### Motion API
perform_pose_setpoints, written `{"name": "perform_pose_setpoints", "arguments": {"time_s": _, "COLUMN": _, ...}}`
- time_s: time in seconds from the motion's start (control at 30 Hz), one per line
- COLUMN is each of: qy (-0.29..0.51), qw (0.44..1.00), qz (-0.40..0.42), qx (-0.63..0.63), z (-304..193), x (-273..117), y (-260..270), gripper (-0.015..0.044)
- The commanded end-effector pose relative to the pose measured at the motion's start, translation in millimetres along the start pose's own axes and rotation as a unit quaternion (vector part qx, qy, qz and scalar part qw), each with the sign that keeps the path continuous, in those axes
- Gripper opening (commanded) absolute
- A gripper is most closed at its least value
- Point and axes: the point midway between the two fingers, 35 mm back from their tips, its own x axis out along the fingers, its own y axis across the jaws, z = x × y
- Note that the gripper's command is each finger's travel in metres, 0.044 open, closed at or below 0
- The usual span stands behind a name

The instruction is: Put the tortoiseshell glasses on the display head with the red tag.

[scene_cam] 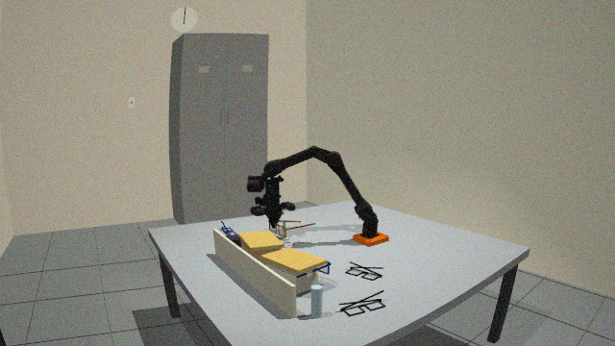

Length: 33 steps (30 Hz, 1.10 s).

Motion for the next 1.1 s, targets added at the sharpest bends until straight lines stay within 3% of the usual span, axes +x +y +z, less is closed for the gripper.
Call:
{"name": "perform_pose_setpoints", "arguments": {"time_s": 0.0, "qy": 0.000, "qw": 1.000, "qz": 0.003, "qx": 0.001, "z": -4, "x": -2, "y": 5, "gripper": 0.0000}}
{"name": "perform_pose_setpoints", "arguments": {"time_s": 1.07, "qy": 0.001, "qw": 1.000, "qz": 0.004, "qx": 0.001, "z": -31, "x": -2, "y": 19, "gripper": 0.0000}}
